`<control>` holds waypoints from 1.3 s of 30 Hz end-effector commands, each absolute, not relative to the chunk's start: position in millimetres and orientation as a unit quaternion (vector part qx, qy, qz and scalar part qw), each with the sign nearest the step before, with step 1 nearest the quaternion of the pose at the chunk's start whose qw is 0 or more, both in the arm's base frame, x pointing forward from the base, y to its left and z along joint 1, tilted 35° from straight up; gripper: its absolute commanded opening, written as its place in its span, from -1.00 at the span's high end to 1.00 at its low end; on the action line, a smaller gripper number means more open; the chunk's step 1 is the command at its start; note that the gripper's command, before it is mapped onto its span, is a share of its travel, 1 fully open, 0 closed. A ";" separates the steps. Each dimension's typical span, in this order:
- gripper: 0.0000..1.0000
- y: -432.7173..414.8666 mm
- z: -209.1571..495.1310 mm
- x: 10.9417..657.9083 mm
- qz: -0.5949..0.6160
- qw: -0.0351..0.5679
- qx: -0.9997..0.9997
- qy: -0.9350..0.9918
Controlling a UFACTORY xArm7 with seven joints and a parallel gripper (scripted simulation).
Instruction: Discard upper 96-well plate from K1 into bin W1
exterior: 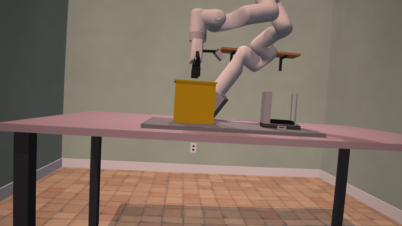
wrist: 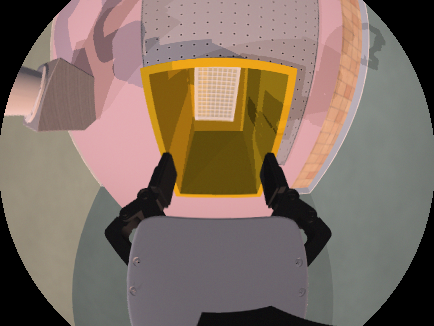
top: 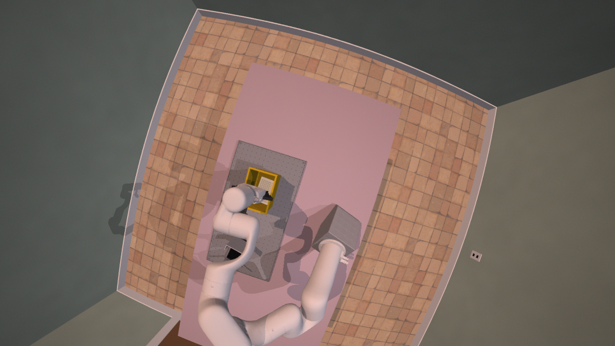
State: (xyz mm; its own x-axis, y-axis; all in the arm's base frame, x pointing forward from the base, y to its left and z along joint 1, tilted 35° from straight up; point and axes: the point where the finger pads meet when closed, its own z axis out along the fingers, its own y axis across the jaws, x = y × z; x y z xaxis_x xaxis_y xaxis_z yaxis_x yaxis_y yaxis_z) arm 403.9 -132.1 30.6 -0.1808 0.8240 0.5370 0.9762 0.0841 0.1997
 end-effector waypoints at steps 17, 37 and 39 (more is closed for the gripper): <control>-1.00 -141.3 42.7 402.8 -0.263 0.143 -0.624 -0.722; -1.00 -156.4 64.7 399.5 -0.263 0.143 -0.624 -0.722; -1.00 -156.4 64.7 399.5 -0.263 0.143 -0.624 -0.722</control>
State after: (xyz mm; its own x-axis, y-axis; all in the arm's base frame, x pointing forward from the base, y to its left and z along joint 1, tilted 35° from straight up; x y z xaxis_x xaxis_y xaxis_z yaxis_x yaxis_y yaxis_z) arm 399.1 -154.2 63.2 -0.1810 0.8237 0.5374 0.9763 0.0845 0.1993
